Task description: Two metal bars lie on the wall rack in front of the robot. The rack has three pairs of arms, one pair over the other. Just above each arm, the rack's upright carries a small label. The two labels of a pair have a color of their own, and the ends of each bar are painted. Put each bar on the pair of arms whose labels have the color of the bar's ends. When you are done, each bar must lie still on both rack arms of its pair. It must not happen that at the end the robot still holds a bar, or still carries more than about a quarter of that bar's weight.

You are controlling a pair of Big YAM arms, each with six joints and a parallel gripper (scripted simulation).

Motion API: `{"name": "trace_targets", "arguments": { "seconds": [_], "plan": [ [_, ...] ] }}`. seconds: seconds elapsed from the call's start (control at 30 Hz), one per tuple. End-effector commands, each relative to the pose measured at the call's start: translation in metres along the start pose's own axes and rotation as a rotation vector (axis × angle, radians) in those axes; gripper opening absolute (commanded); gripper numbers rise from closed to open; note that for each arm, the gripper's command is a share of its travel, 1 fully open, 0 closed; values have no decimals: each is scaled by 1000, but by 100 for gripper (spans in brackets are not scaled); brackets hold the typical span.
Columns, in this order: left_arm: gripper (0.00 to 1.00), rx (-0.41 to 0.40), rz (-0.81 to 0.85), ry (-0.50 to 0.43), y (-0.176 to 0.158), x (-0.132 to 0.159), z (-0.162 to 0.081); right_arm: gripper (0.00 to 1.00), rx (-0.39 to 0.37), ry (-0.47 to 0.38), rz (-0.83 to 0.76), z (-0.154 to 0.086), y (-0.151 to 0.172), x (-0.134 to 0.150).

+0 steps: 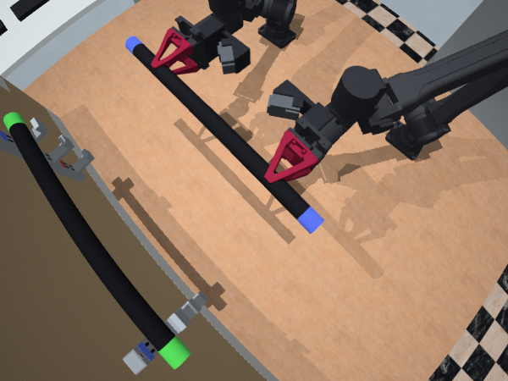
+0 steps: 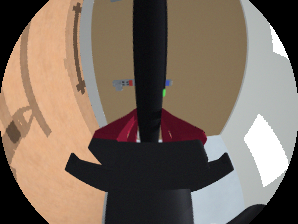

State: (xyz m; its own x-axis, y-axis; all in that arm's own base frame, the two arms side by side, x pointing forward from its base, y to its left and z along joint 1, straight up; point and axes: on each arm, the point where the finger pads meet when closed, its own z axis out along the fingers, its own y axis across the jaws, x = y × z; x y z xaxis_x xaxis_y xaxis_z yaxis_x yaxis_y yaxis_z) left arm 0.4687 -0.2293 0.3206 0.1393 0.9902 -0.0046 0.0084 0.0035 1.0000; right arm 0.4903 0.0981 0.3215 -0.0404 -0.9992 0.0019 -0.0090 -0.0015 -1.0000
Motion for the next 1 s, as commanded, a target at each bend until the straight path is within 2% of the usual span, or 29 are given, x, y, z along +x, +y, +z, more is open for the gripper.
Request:
{"name": "trace_targets", "arguments": {
  "seconds": [0.0, 0.7, 0.97],
  "plan": [
    [0, -50, -22, 19, 18, 6, 4, 0, 52, 17, 32, 1, -18, 6],
    [0, -50, -22, 19, 16, 7, 6, 0, 52, 17, 32, 4, -15, 6],
    [0, -50, -22, 19, 6, 7, 6, 0, 52, 17, 32, 5, -5, 6]
  ]
}}
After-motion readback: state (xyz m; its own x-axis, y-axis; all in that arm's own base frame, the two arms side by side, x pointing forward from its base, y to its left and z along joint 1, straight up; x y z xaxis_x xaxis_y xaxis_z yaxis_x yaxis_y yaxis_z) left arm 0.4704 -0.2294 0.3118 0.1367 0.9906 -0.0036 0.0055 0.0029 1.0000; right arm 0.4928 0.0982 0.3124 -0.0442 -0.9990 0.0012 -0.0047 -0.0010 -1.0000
